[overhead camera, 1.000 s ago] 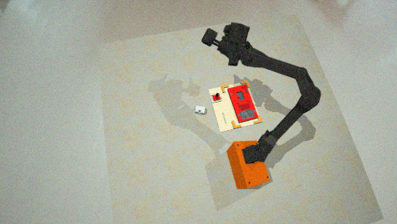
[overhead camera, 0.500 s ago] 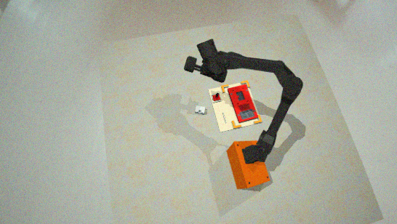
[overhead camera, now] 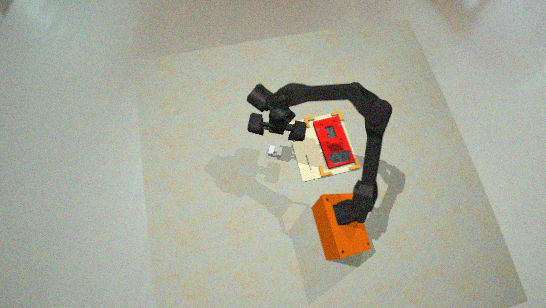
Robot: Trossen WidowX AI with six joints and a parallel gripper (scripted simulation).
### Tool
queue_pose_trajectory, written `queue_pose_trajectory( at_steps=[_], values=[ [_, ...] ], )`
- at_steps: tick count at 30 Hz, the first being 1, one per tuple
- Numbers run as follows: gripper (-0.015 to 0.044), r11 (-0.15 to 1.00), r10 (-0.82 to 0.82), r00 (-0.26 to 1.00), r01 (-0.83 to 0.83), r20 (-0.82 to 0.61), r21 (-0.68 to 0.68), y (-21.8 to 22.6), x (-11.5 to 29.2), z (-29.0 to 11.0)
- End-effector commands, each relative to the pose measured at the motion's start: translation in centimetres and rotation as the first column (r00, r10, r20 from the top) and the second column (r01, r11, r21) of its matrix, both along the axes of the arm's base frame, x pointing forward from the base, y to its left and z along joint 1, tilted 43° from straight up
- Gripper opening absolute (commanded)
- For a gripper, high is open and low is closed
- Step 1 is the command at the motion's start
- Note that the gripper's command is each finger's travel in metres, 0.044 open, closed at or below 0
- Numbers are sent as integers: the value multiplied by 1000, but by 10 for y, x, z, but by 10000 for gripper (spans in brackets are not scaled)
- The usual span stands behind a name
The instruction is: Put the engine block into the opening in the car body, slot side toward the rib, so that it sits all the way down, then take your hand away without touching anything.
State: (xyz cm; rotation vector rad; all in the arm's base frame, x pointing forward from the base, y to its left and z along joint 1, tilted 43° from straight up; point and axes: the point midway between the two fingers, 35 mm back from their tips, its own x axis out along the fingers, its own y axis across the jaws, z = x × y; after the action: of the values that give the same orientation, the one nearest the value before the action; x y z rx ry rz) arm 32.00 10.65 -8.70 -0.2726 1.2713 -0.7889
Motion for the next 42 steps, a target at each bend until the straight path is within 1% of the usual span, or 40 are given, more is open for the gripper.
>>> queue_pose_trajectory(
  at_steps=[1,3,6,7,42],
  values=[
    [440,1000,-21,1000,21,-17,-15,-1,-8,-2],
    [440,1000,-21,1000,21,-17,-14,-8,-7,-11],
    [440,1000,-21,1000,21,-17,-16,-41,-5,-46],
    [440,1000,-21,1000,21,-17,-17,-47,-5,-52],
    [440,1000,-21,1000,21,-17,-20,-83,-7,-90]
  ],
)
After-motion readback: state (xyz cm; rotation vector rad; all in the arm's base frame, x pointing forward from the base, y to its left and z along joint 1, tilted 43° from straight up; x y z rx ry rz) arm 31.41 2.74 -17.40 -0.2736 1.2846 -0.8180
